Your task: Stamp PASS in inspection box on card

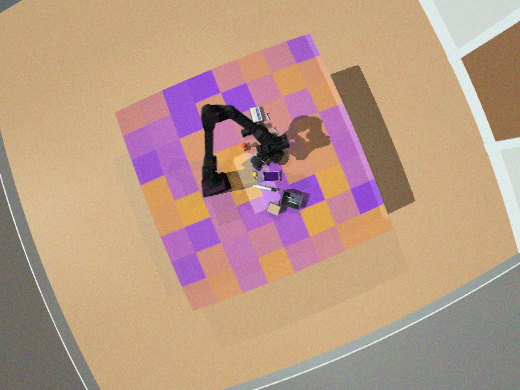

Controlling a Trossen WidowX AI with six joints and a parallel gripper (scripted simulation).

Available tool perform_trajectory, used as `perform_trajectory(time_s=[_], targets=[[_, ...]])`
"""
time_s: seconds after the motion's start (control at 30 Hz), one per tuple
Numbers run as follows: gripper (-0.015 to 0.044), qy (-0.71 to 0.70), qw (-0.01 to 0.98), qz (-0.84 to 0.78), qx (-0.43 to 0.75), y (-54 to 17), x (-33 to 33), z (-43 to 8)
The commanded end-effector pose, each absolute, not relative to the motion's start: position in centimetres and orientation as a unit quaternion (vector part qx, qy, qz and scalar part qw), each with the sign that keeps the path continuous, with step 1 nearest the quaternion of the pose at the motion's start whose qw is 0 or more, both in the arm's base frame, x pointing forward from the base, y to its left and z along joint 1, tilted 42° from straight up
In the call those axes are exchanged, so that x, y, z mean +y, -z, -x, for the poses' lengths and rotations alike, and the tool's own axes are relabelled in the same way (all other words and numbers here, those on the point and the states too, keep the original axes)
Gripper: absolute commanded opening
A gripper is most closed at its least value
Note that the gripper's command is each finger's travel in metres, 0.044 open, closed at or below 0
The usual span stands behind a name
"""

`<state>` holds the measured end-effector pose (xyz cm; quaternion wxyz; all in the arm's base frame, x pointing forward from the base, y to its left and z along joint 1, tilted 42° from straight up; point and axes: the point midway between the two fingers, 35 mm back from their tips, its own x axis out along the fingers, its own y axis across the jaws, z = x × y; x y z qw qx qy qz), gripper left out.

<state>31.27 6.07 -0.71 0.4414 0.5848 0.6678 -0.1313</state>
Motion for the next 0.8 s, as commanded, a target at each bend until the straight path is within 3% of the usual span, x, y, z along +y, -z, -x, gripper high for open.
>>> perform_trajectory(time_s=[0.0, 0.77], targets=[[0.0000, 0.133, 0.437, -0.586, 0.669, 1.03, 6.38, -31.00], [0.0000, 0.133, 0.437, -0.586, 0.670, 1.40, 6.76, -30.98]])
